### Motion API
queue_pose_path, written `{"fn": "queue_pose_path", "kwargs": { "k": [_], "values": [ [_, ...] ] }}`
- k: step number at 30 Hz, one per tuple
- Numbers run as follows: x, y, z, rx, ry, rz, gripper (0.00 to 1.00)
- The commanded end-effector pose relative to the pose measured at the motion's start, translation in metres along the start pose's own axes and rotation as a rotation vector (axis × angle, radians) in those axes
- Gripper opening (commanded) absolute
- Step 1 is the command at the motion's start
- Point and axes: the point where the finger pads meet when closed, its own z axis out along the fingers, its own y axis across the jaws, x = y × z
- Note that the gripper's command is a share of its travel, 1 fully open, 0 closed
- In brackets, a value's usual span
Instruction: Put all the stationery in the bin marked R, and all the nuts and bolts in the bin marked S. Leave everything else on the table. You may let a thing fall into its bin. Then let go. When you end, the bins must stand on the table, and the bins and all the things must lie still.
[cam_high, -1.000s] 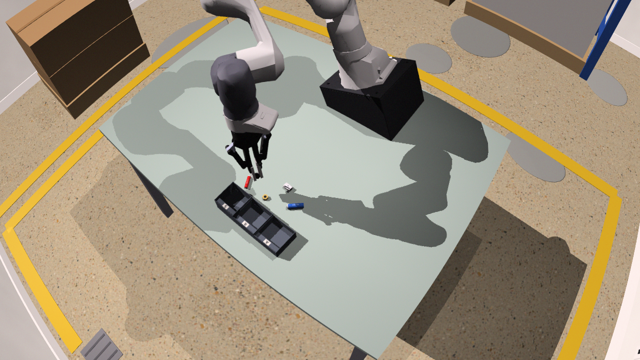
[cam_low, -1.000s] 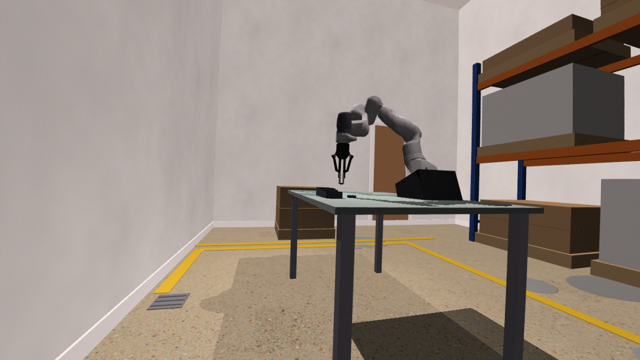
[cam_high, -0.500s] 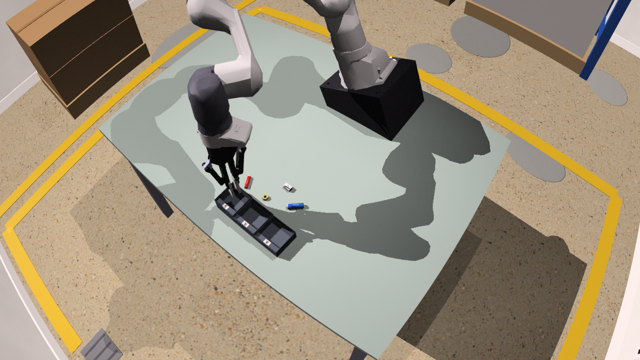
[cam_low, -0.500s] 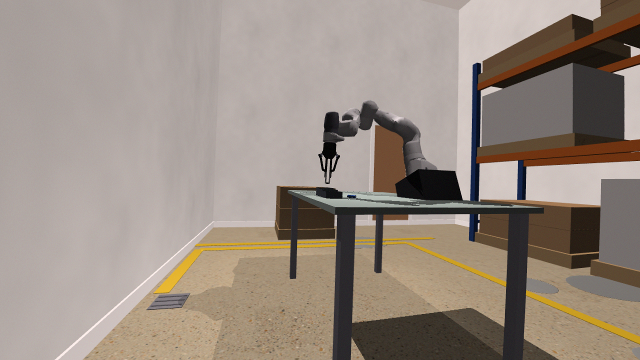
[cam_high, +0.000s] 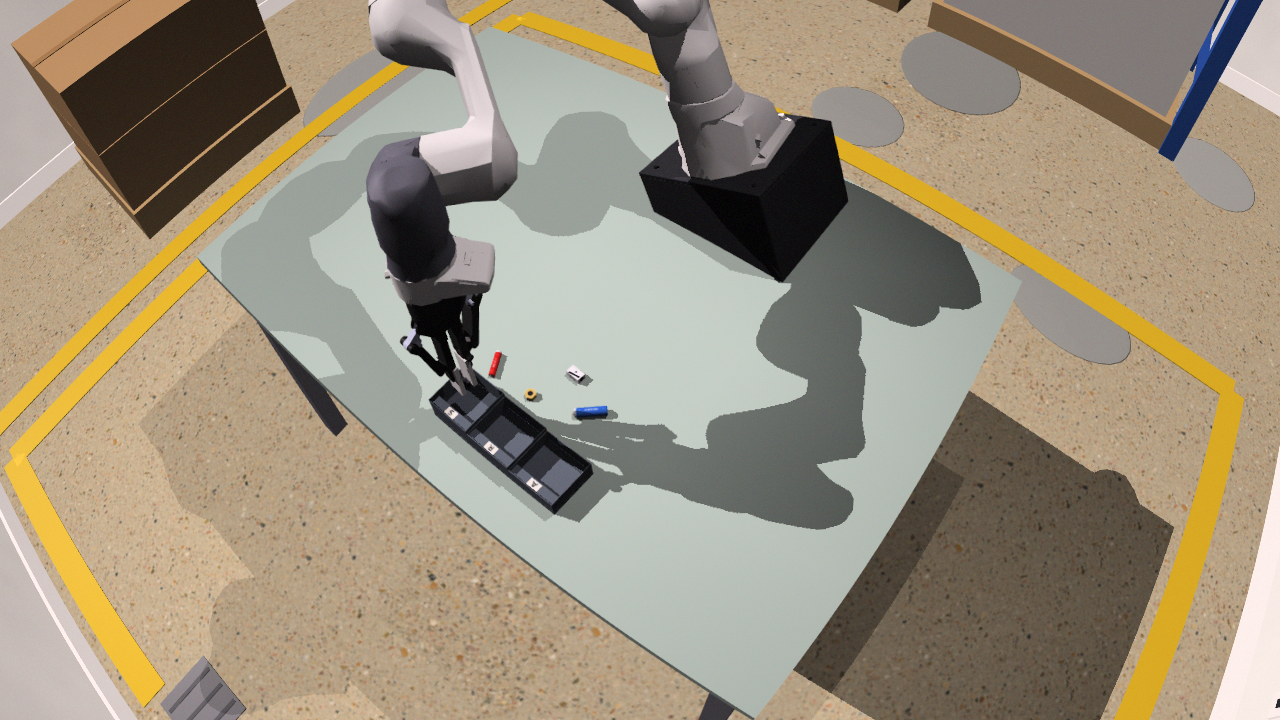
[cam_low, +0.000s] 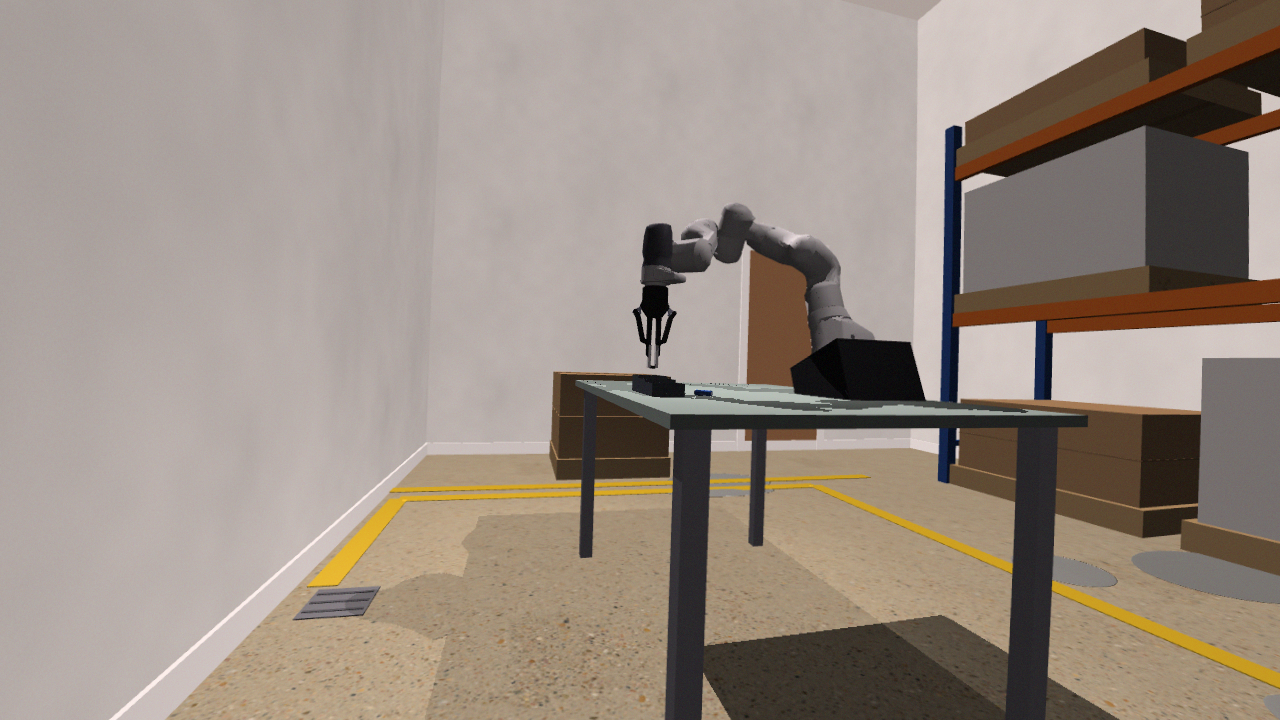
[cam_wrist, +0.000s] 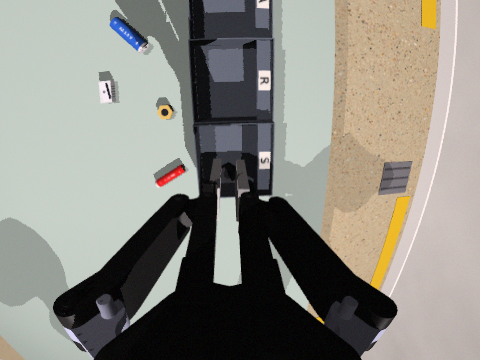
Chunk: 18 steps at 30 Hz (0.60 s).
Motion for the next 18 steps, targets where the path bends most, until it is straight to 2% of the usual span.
{"fn": "queue_pose_path", "kwargs": {
  "k": [1,18],
  "values": [
    [-0.0006,-0.0012,-0.0002,0.011,-0.004,-0.083,0.07],
    [0.0021,-0.0004,-0.0002,0.011,-0.004,-0.083,0.07]
  ]
}}
